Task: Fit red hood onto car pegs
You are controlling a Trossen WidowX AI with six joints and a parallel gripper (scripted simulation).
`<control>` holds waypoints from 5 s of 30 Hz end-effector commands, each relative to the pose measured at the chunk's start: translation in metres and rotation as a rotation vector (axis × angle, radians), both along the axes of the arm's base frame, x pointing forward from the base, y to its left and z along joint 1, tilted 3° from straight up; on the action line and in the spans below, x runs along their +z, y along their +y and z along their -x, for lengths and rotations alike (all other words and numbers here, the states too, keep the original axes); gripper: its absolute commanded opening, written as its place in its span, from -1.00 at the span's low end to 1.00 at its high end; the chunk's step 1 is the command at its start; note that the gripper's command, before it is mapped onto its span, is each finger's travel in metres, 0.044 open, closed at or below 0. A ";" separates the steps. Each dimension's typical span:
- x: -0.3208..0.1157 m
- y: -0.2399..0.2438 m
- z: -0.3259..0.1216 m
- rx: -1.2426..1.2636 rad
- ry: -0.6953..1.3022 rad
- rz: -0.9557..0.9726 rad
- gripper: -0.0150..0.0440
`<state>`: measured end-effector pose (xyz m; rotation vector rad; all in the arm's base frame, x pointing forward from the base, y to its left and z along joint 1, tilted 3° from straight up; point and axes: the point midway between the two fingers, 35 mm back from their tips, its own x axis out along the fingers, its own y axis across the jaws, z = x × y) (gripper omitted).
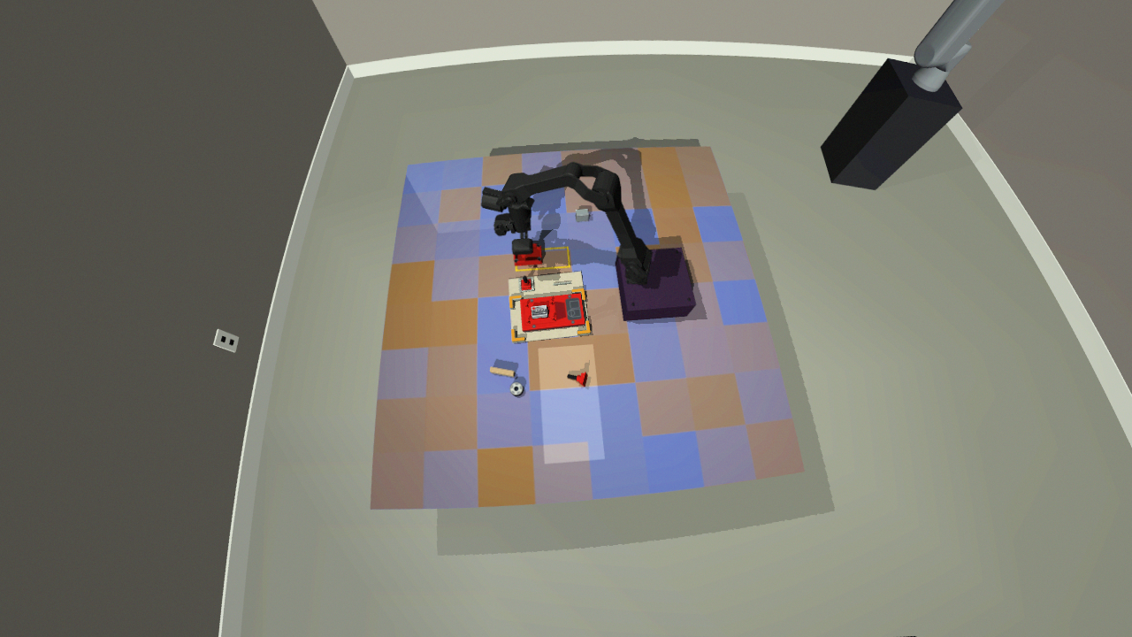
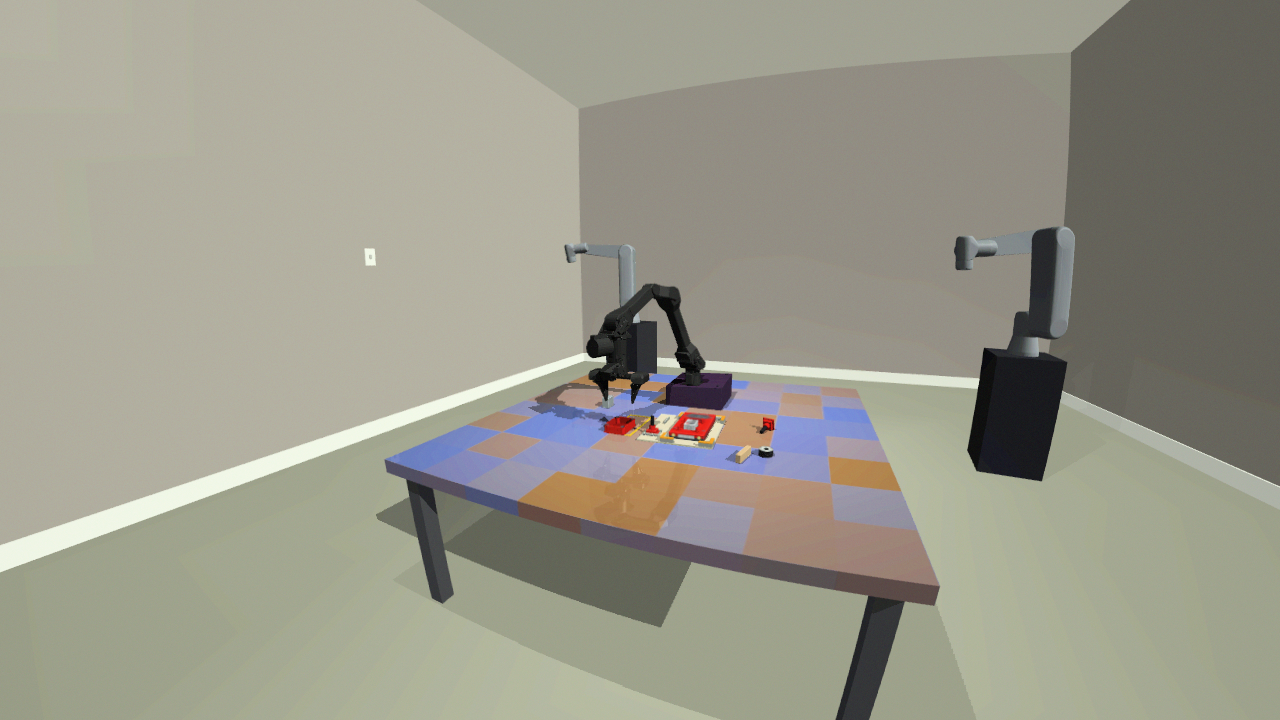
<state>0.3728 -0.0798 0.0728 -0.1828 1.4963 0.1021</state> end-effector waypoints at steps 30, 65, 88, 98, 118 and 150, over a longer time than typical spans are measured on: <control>-0.038 -0.013 0.002 -0.005 -0.795 -0.182 1.00; -0.038 -0.006 0.026 0.056 -1.002 -0.188 1.00; -0.052 -0.008 0.024 0.057 -1.006 -0.185 1.00; -0.058 -0.008 0.023 0.058 -1.008 -0.184 1.00; -0.070 -0.009 0.023 0.059 -1.012 -0.183 1.00; -0.085 -0.009 0.022 0.060 -1.014 -0.182 1.00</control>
